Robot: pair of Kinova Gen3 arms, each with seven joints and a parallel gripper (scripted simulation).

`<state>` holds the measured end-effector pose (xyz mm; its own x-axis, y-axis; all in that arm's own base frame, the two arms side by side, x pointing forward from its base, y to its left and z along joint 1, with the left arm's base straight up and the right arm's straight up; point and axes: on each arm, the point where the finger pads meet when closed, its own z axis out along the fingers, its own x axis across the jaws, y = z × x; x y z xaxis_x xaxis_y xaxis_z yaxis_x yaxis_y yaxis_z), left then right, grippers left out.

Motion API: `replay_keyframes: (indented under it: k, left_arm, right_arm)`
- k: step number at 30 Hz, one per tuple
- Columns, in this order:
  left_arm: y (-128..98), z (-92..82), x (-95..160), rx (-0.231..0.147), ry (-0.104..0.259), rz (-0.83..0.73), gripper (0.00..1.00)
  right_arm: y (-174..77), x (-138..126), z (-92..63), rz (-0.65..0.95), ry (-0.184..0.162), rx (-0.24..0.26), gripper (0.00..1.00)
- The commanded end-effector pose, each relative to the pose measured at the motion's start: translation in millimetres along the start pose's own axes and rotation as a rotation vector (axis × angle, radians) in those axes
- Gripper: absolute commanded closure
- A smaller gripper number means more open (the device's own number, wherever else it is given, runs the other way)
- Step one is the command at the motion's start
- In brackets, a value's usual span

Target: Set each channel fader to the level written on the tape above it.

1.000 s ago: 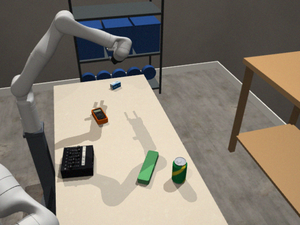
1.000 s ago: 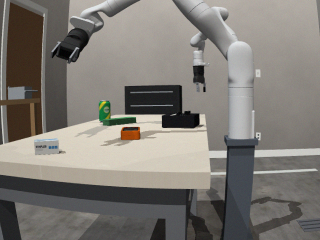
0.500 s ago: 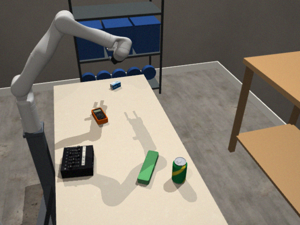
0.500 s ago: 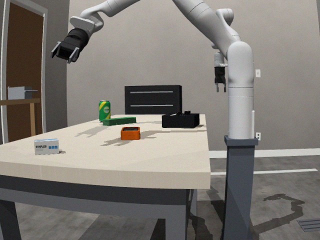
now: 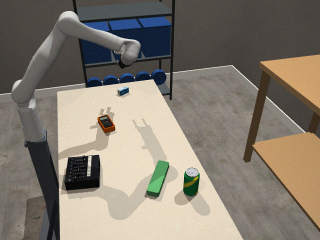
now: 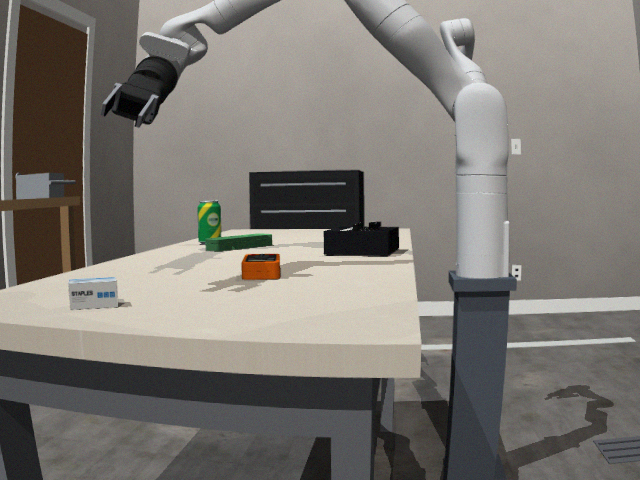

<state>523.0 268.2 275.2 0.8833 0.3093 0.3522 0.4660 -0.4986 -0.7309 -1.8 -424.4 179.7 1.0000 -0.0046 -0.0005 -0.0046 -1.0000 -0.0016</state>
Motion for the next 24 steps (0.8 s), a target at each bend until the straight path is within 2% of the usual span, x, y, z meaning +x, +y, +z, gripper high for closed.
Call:
replay_keyframes:
  k: [1, 17, 20, 24]
  left_arm:
    - [-1.0, -0.7, 0.7, 0.0, 0.002, -0.002, 0.0]
    - [1.4, -2.3, 0.0, -0.005, 0.002, -0.002, 0.0]
    - [15.2, -12.5, -4.1, -0.036, 0.005, 0.001, 0.0]
    - [55.2, -44.4, -19.0, -0.126, 0.011, 0.011, 0.0]
  right_arm:
    - [0.6, -6.0, -0.7, 0.014, 0.001, -0.002, 0.0]
    - [0.4, -14.6, -0.7, 0.034, 0.001, -0.002, 0.0]
    - [0.4, -14.6, -0.7, 0.034, 0.001, -0.002, 0.0]
    - [0.4, -14.6, -0.7, 0.034, 0.001, -0.002, 0.0]
